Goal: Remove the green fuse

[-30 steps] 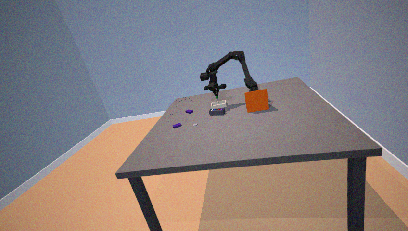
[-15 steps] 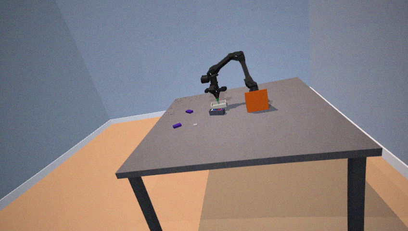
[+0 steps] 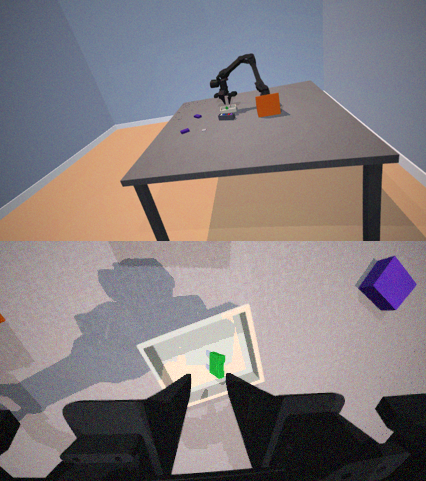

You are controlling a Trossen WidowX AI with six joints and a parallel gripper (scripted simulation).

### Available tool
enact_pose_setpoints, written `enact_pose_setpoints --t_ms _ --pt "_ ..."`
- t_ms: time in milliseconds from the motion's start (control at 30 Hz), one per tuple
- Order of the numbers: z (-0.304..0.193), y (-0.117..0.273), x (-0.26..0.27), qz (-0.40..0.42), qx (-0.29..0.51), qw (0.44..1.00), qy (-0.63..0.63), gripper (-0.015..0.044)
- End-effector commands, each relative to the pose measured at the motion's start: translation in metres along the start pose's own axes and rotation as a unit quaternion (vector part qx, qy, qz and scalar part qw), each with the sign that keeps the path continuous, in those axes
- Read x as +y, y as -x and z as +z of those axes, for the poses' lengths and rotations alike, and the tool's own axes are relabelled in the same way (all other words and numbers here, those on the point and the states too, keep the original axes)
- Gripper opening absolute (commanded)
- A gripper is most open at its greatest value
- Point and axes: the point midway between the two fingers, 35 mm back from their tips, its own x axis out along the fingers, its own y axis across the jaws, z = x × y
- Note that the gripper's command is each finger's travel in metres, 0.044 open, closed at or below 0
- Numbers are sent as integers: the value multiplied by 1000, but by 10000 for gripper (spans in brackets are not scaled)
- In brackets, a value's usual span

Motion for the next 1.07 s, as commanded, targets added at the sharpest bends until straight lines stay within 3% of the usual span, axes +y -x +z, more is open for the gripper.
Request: enact_pose_setpoints --t_ms 0,100,233,1033 --pt "0 0 0 0 0 1000 0 263" --pt "0 3 0 0 0 1000 0 330" --pt "1 37 1 2 -2 1000 2 330" --pt "1 36 1 2 -4 1000 3 330"
